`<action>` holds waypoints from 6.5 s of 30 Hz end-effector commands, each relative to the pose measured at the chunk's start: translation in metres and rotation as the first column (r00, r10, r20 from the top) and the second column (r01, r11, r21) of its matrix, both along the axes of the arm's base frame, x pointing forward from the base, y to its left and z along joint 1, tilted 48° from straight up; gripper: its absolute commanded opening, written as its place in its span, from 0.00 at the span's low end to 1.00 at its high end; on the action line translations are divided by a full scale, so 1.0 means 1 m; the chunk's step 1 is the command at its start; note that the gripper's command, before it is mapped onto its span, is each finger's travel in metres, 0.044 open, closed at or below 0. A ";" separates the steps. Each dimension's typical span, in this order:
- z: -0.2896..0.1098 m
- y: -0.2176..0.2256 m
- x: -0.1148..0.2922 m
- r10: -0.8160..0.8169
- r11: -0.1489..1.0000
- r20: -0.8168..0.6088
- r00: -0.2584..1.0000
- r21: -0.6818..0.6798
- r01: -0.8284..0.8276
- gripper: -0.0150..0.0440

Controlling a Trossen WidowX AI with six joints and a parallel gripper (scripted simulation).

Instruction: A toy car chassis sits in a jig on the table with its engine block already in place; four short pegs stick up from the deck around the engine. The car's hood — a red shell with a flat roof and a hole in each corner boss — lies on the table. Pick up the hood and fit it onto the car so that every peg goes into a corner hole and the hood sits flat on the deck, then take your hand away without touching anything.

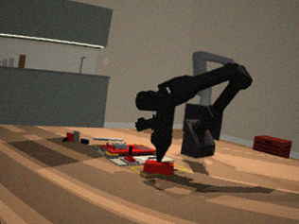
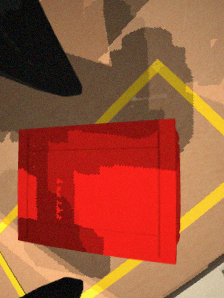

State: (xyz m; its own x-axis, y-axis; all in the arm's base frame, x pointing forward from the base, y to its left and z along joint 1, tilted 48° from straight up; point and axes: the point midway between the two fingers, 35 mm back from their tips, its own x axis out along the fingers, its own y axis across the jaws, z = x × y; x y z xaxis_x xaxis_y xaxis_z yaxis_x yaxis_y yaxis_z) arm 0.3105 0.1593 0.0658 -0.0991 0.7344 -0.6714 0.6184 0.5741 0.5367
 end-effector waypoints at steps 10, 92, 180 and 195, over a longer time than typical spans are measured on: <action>-0.007 0.007 -0.004 -0.003 1.000 -0.012 1.000 0.003 0.003 1.00; 0.001 0.000 -0.002 0.000 1.000 -0.003 1.000 0.003 0.000 0.25; -0.118 -0.196 0.039 0.421 0.890 0.488 0.765 -0.061 -0.451 0.25; -0.137 -0.176 0.035 0.420 0.891 0.488 0.765 -0.060 -0.451 0.25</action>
